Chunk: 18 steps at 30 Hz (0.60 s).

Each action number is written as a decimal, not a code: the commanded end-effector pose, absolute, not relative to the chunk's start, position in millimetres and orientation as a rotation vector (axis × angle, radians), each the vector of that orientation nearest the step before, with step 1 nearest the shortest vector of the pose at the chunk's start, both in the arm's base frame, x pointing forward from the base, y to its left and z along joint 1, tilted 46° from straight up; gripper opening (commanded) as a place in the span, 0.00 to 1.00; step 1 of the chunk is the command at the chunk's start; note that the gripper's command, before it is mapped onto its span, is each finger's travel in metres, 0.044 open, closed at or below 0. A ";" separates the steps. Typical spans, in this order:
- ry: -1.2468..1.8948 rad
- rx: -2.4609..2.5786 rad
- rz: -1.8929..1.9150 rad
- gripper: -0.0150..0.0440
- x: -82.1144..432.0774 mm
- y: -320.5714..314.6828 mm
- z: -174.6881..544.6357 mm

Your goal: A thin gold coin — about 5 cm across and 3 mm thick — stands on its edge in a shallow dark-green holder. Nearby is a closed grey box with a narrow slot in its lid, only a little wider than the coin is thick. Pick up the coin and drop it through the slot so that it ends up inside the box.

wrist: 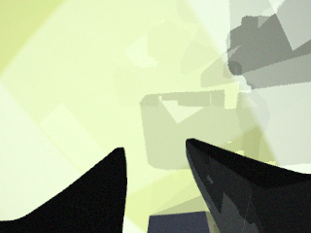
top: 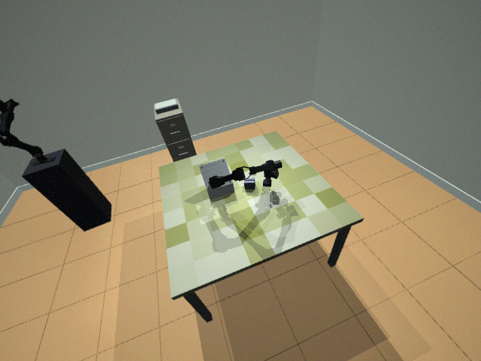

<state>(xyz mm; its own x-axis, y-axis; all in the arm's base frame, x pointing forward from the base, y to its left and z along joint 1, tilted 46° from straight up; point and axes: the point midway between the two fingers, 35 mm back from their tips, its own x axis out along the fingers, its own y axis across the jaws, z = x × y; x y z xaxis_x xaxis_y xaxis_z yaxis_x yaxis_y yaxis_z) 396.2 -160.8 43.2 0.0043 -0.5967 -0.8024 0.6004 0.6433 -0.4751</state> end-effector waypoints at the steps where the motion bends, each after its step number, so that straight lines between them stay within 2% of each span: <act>1: 1.339 -0.089 -0.872 0.53 402.6 -108.4 11.8; 12: 1.503 -0.474 -0.745 0.53 381.3 40.4 -73.4; 18: 1.508 -0.509 -0.738 0.53 372.4 47.2 -79.6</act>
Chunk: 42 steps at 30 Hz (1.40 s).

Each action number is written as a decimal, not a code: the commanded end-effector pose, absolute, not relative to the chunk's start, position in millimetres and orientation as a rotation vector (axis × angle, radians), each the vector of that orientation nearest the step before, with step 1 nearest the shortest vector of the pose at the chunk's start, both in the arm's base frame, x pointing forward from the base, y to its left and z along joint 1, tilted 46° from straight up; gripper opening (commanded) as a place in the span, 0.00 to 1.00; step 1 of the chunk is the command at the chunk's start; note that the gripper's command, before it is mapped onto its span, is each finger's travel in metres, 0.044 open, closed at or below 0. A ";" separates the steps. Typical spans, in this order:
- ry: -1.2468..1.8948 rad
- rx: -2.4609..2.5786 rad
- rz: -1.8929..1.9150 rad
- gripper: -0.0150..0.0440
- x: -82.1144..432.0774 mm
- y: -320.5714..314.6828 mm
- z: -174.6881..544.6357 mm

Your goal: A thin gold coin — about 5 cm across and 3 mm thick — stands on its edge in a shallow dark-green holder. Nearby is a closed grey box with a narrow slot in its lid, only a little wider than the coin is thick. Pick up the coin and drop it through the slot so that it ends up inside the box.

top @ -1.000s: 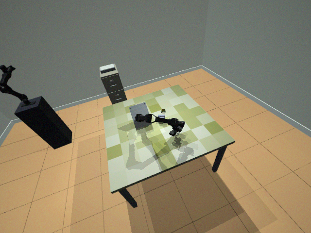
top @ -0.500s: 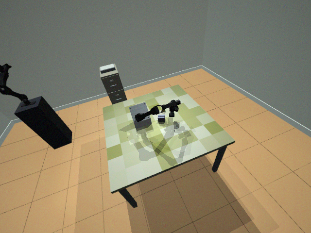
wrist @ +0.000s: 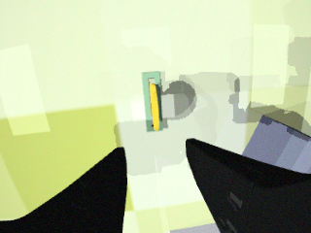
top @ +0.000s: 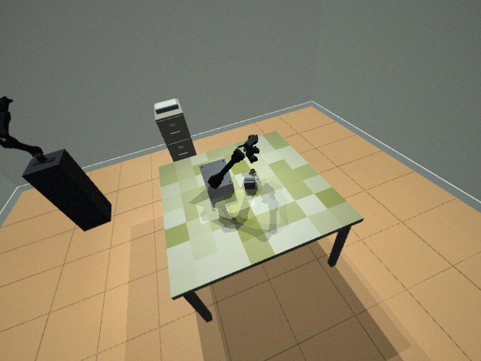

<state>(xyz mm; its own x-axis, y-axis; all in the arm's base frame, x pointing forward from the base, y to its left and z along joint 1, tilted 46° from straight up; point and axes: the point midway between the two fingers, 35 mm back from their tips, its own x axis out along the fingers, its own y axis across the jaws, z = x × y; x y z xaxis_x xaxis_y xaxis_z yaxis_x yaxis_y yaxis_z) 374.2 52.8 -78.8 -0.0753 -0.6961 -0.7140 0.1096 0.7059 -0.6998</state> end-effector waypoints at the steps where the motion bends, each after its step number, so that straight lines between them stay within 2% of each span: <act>1: 1.508 -0.510 -0.738 0.53 371.9 41.2 -85.6; 12: 1.508 -0.511 -0.740 0.53 368.1 12.3 -111.6; 42: 1.507 -0.512 -0.741 0.53 365.3 -17.3 -139.8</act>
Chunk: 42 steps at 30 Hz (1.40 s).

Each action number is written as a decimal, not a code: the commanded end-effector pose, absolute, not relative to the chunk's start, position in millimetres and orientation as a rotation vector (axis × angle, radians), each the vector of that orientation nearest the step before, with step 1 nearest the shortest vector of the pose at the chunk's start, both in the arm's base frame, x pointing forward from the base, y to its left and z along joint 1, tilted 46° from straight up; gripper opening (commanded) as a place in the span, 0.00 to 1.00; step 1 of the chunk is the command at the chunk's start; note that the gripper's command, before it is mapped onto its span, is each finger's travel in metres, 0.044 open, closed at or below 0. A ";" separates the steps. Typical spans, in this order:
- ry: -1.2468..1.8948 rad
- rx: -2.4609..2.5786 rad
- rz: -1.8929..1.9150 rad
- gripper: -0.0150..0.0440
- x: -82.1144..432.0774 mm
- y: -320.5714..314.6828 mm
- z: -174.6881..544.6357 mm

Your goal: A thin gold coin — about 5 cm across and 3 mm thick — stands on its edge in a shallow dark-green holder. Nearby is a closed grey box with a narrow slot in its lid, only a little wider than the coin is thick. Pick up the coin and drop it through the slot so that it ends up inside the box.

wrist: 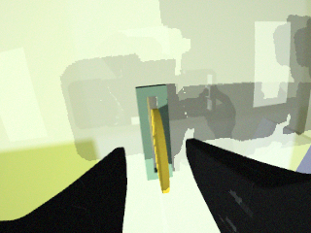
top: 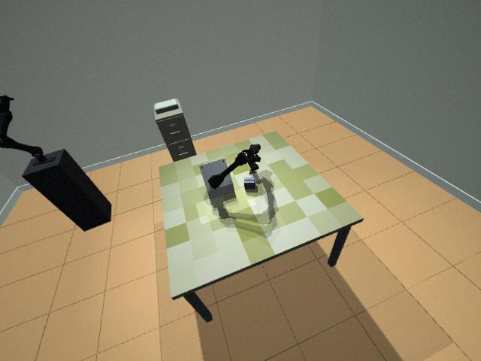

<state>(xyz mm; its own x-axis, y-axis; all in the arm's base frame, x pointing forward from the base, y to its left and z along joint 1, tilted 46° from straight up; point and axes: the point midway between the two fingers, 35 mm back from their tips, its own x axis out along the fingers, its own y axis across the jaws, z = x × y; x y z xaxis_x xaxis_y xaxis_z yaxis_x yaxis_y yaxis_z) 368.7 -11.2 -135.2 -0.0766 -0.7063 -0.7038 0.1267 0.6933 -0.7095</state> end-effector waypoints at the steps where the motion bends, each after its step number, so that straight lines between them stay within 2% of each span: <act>1: 1.507 -0.512 -0.741 0.53 365.1 -18.5 -140.9; 10: 1.507 -0.513 -0.742 0.53 363.3 -27.2 -148.6; 16: 1.507 -0.513 -0.742 0.26 363.3 -27.2 -148.6; 42: 1.513 -0.512 -0.734 0.25 368.5 -1.7 -126.0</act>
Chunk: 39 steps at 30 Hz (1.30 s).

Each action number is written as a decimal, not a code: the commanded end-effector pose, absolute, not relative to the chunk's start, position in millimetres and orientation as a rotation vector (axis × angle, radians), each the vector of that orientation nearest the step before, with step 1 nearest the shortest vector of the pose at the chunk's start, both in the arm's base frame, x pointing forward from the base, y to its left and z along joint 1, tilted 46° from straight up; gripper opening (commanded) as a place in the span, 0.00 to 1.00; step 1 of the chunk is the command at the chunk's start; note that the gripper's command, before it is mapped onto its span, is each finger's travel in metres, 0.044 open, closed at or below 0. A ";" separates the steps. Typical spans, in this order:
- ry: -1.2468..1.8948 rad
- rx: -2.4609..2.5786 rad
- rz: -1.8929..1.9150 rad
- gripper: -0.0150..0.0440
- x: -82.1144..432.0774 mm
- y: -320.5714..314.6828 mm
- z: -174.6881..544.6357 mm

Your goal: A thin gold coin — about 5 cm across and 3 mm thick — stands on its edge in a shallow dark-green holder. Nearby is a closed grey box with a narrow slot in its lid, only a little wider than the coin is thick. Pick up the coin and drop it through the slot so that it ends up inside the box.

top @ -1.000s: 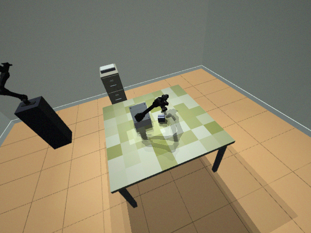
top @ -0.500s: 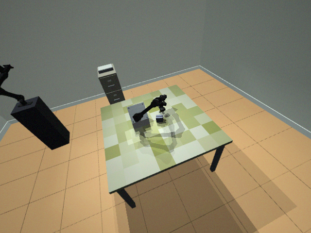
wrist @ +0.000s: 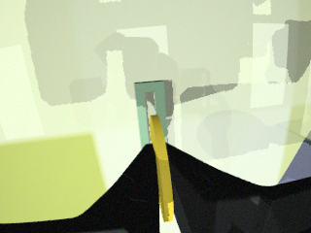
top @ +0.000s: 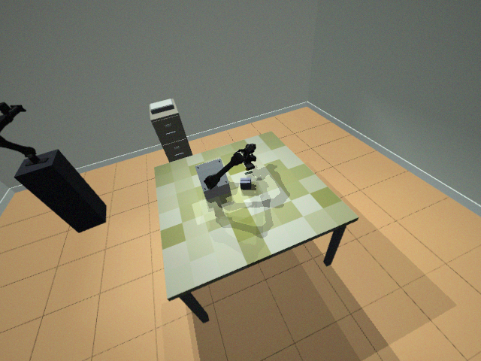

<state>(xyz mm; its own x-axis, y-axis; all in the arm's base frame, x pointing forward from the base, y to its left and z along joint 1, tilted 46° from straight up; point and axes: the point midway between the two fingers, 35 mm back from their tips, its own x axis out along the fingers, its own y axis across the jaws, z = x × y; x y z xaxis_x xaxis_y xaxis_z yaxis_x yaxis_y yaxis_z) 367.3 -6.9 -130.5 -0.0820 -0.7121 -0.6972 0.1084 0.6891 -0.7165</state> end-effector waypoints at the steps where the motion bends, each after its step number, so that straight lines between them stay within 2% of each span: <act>1: 1.514 -0.512 -0.733 0.25 368.6 0.0 -124.5; 27: 1.506 -0.505 -0.743 0.25 371.4 41.7 -82.5; 39: 1.323 -0.220 -1.000 0.25 374.9 36.6 -76.8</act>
<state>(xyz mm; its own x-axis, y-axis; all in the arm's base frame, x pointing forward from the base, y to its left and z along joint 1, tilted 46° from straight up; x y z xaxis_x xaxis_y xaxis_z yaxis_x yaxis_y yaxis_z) 374.2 38.5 -78.4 -0.0800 -0.7097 -0.6999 0.3955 0.6219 -0.6758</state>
